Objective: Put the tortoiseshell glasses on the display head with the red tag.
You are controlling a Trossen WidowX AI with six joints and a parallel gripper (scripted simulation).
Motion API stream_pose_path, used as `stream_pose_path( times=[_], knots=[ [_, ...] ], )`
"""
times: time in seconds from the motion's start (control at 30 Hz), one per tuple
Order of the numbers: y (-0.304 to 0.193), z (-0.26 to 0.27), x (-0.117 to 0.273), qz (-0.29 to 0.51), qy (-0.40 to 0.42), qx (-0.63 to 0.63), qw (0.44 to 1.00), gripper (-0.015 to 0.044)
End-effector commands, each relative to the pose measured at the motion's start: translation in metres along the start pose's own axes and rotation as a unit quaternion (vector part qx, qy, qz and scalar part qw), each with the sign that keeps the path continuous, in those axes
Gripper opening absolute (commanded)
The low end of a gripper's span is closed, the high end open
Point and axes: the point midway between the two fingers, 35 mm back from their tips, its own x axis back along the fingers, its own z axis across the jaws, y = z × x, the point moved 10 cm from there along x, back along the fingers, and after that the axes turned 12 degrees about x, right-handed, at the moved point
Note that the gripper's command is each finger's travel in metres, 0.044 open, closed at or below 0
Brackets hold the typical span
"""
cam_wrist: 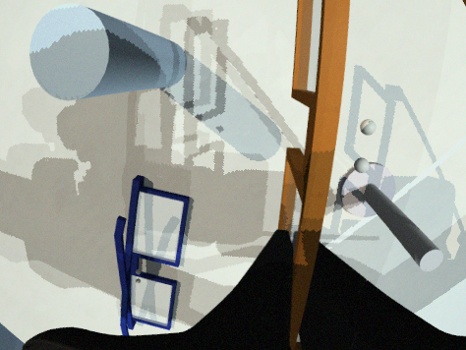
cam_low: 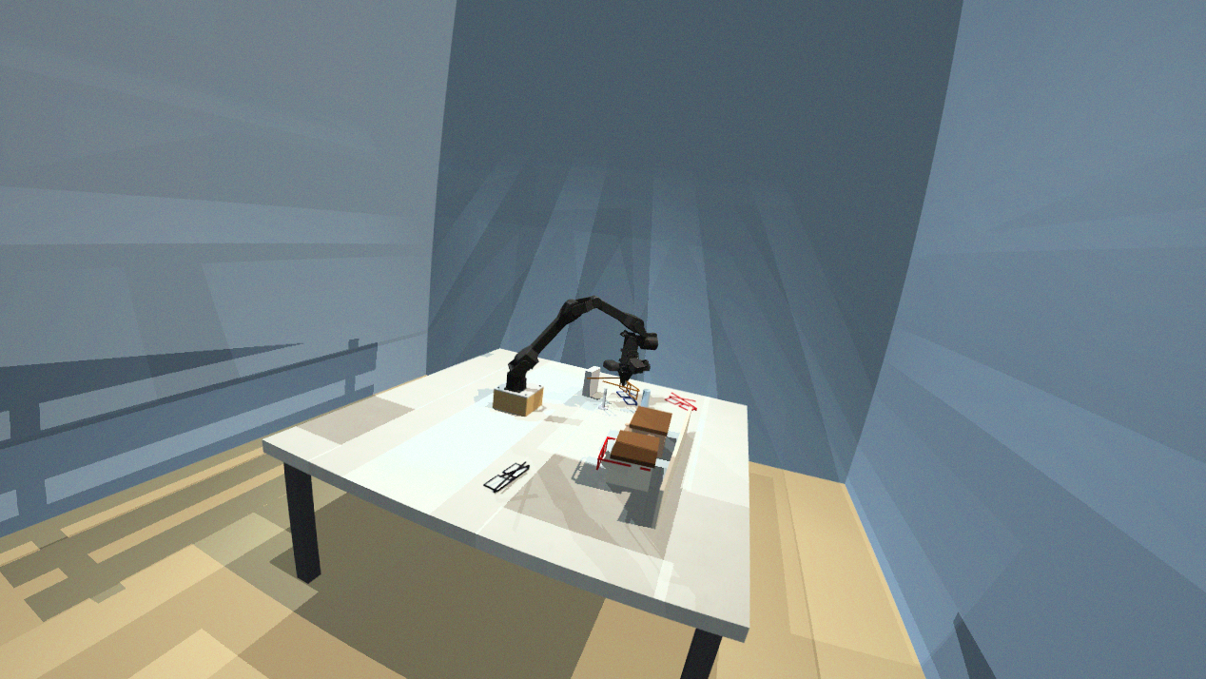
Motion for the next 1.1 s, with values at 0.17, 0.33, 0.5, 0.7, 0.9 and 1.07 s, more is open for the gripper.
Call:
stream_pose_path(
  times=[0.17, 0.33, 0.5, 0.7, 0.9, 1.07],
  knots=[
    [-0.003, -0.001, 0.022, -0.003, 0.009, 0.009, 1.000, 0.0000],
    [-0.014, -0.008, 0.023, -0.003, 0.008, 0.070, 0.998, 0.0000],
    [-0.029, -0.018, 0.024, -0.003, 0.008, 0.148, 0.989, 0.0000],
    [-0.046, -0.031, 0.024, -0.003, 0.007, 0.242, 0.970, 0.0000],
    [-0.062, -0.046, 0.023, -0.002, 0.006, 0.333, 0.943, 0.0000],
    [-0.075, -0.059, 0.022, -0.002, 0.006, 0.407, 0.914, 0.0000]
  ],
)
